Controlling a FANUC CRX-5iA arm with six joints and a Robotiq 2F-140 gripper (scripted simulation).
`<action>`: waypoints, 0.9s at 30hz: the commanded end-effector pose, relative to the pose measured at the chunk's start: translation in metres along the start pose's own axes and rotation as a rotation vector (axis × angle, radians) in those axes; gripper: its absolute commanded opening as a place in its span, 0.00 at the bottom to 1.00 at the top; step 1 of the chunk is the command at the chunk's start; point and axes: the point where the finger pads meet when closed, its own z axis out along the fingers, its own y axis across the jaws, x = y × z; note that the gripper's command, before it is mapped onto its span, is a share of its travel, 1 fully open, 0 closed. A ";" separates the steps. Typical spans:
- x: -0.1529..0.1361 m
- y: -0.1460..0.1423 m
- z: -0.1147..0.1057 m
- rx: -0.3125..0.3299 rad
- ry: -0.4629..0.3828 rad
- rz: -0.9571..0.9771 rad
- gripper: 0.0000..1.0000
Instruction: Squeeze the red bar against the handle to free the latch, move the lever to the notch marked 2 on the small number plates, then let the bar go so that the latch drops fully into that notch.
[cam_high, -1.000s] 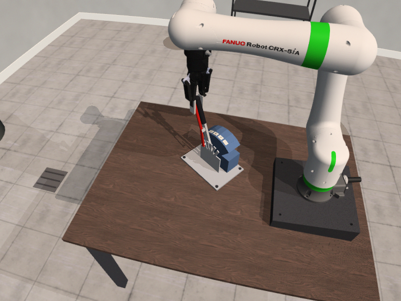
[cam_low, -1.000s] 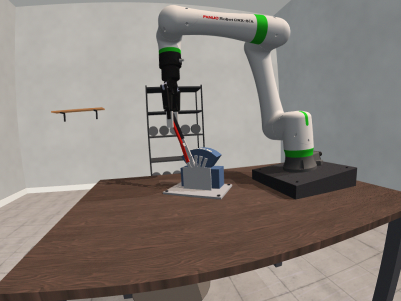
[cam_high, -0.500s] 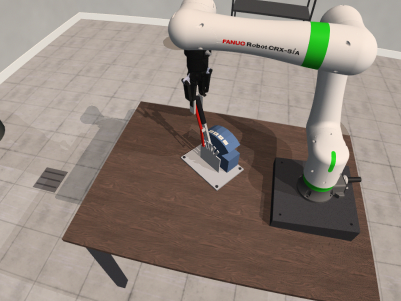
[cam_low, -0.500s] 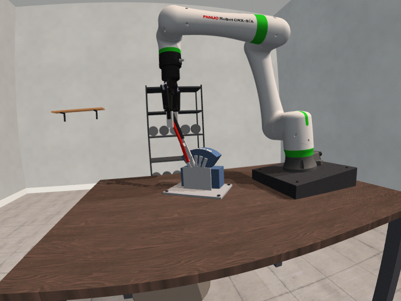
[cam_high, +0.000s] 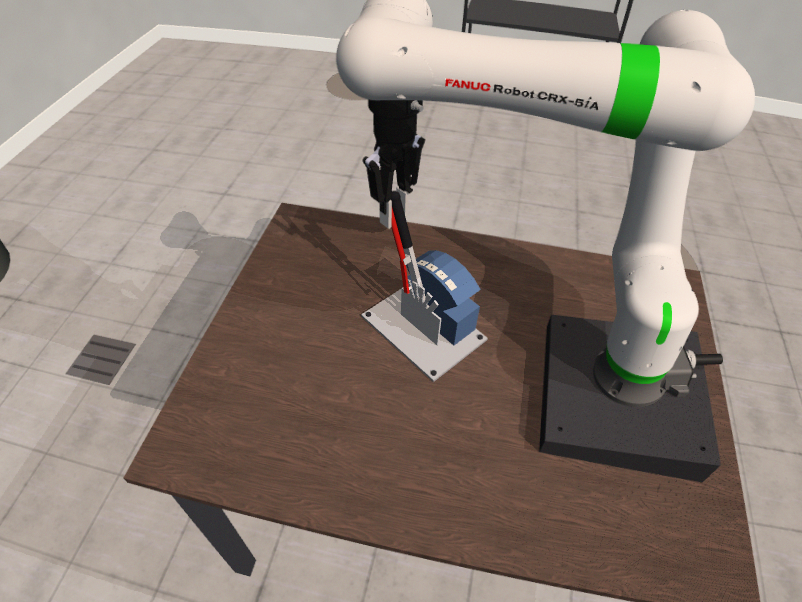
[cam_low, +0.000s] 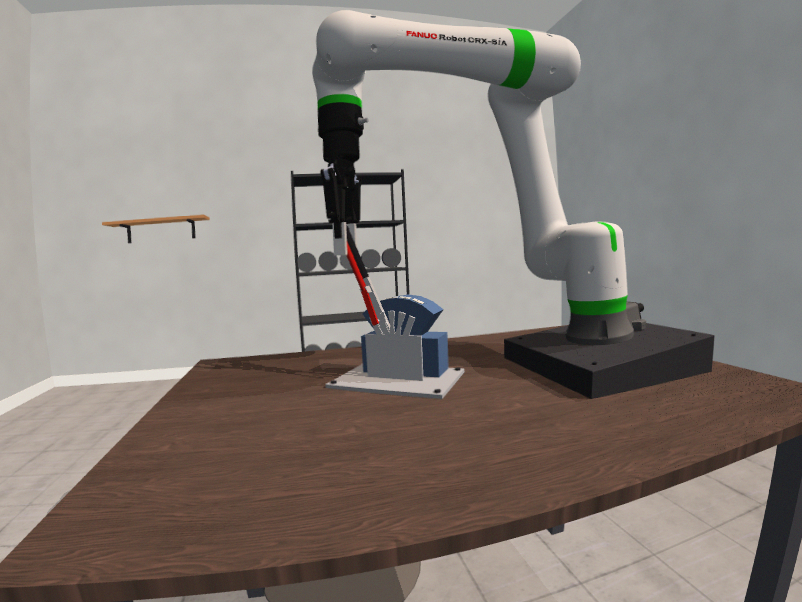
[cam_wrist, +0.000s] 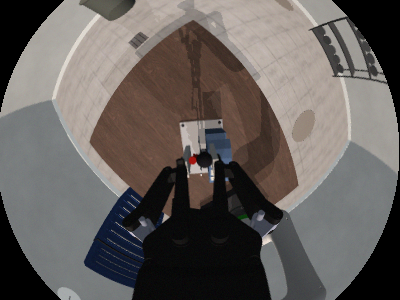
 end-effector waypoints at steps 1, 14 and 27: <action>0.000 0.000 0.000 0.000 0.000 0.000 0.00; 0.000 0.000 0.000 0.000 0.000 0.000 0.00; -0.009 0.000 -0.004 0.000 0.000 0.000 0.00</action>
